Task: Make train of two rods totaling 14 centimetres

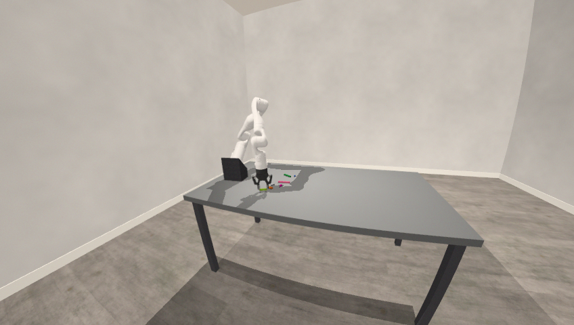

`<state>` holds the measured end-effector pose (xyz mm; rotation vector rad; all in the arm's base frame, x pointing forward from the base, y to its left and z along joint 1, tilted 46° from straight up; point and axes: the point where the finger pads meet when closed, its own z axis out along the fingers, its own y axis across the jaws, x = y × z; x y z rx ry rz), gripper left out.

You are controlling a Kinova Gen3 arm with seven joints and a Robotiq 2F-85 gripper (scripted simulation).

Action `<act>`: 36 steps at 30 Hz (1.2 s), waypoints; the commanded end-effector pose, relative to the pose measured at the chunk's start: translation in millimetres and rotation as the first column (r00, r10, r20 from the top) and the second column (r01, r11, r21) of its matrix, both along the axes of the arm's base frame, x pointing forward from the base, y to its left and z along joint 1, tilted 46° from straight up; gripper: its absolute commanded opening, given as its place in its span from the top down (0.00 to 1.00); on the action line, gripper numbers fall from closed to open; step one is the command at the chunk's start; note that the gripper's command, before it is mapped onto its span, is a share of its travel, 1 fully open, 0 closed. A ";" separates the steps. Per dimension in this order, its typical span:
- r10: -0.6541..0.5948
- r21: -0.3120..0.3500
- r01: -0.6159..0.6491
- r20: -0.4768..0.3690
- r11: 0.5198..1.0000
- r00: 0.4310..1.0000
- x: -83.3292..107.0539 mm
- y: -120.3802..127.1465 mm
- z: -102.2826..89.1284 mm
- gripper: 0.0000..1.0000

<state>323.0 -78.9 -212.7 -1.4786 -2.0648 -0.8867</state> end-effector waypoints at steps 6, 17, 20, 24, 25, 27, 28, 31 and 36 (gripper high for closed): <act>0.004 -0.004 -0.004 0.008 1.000 1.000 0.6 1.7 -5.3 0.51; 0.005 -0.001 -0.005 0.008 1.000 1.000 0.6 5.9 -7.9 0.51; 0.005 -0.002 -0.005 0.008 1.000 1.000 0.9 5.8 -7.8 0.51; 0.005 -0.002 -0.005 0.009 1.000 1.000 1.0 5.7 -7.7 0.51; 0.005 -0.002 -0.005 0.009 1.000 1.000 1.0 5.7 -7.6 0.51; 0.005 -0.002 -0.005 0.009 1.000 1.000 1.0 5.7 -7.6 0.51; 0.005 -0.002 -0.005 0.009 1.000 1.000 1.0 5.7 -7.6 0.51; 0.005 -0.002 -0.005 0.009 1.000 1.000 1.0 5.7 -7.6 0.51; 0.005 -0.002 -0.005 0.009 1.000 1.000 1.0 5.7 -7.6 0.51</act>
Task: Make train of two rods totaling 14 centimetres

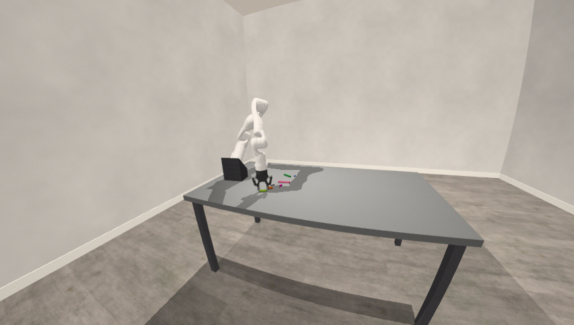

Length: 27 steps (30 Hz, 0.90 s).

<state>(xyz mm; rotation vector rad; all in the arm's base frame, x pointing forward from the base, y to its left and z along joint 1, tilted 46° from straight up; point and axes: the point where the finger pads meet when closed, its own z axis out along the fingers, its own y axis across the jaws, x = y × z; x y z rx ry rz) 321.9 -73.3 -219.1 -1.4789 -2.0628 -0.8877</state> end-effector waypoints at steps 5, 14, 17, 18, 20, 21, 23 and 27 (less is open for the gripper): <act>0.006 -0.003 -0.006 0.009 1.000 1.000 2.1 0.2 -1.3 0.51; 0.006 -0.003 -0.006 0.009 1.000 1.000 2.1 0.2 -1.3 0.51; 0.006 -0.003 -0.006 0.009 1.000 1.000 2.1 0.2 -1.3 0.51; 0.006 -0.003 -0.006 0.009 1.000 1.000 2.1 0.2 -1.3 0.51; 0.006 -0.003 -0.006 0.009 1.000 1.000 2.1 0.2 -1.3 0.47; 0.006 -0.003 -0.006 0.009 1.000 1.000 2.1 0.2 -1.3 0.47; 0.006 -0.003 -0.006 0.009 1.000 1.000 2.1 0.2 -1.3 0.43; 0.006 -0.003 -0.006 0.009 1.000 1.000 2.1 0.2 -1.3 0.43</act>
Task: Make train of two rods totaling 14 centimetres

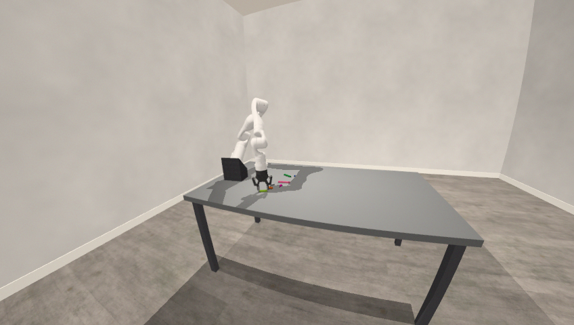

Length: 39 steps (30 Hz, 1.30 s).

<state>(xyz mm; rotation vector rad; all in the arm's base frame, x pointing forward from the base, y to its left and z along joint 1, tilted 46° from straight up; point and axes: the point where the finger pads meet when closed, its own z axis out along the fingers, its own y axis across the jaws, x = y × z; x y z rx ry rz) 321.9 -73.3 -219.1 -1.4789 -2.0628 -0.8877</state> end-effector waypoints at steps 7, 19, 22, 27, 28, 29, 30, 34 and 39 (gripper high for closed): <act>0.006 -0.003 -0.006 0.009 1.000 1.000 2.1 0.2 -1.3 0.30; 0.006 -0.003 -0.006 0.009 1.000 1.000 2.1 0.0 -0.7 0.30; 0.006 -0.003 -0.006 0.011 1.000 1.000 2.8 -2.8 2.4 0.30; 0.006 -0.004 -0.006 0.012 1.000 1.000 3.4 -15.6 13.8 0.30; 0.006 -0.004 -0.006 0.012 1.000 1.000 3.4 -19.1 17.2 0.30; 0.006 -0.004 -0.006 0.012 1.000 1.000 3.4 -22.9 20.8 0.30; 0.005 -0.004 -0.005 0.012 1.000 1.000 3.3 -26.9 24.6 0.30; 0.006 -0.004 -0.006 0.012 1.000 1.000 3.2 -34.7 32.4 0.30; 0.004 -0.004 -0.004 0.013 1.000 1.000 2.7 -53.7 50.2 0.30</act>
